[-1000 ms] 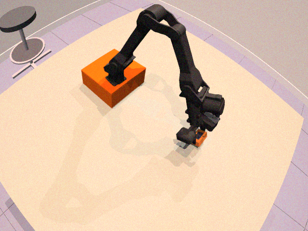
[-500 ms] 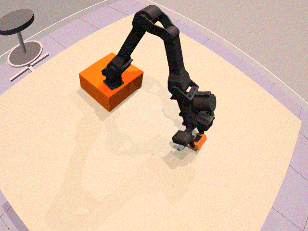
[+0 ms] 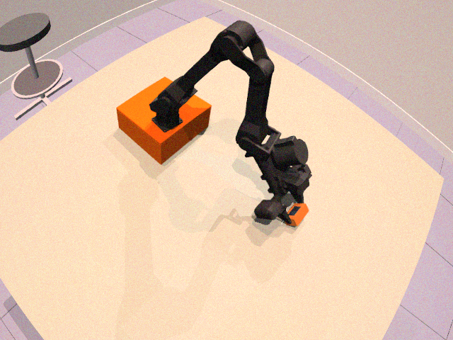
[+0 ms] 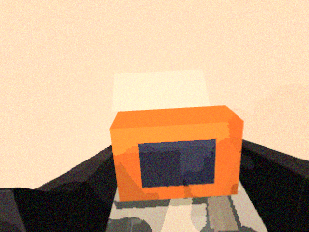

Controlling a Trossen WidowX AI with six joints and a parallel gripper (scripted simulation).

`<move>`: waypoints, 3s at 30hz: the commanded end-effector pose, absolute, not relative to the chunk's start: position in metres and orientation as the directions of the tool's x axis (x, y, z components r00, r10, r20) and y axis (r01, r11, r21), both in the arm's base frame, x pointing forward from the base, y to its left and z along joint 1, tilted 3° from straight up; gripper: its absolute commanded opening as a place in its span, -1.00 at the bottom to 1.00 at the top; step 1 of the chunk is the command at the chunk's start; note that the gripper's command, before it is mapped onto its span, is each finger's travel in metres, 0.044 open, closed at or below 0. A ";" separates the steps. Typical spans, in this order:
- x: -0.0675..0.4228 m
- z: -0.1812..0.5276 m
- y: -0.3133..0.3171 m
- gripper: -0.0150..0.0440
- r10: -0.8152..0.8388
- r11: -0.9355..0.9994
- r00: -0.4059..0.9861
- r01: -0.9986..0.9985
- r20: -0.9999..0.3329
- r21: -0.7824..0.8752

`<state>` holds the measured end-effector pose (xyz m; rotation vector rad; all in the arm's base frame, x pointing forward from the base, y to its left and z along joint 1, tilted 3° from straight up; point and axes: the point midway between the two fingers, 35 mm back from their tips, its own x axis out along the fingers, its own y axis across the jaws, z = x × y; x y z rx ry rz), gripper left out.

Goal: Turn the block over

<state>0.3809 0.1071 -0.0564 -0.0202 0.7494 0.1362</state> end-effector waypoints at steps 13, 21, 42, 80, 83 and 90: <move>0.371 -0.067 0.105 -0.49 0.124 0.991 0.846 -0.130 -0.518 0.025; 0.361 -0.063 0.102 -0.49 0.127 0.992 0.899 -0.126 -0.419 0.031; 0.359 -0.057 0.101 -0.40 0.129 0.991 0.910 -0.126 -0.394 0.033; 0.359 -0.057 0.101 1.00 0.129 0.991 0.910 -0.126 -0.394 0.033; 0.359 -0.057 0.101 1.00 0.129 0.991 0.910 -0.126 -0.394 0.033; 0.359 -0.057 0.101 1.00 0.129 0.991 0.910 -0.126 -0.394 0.033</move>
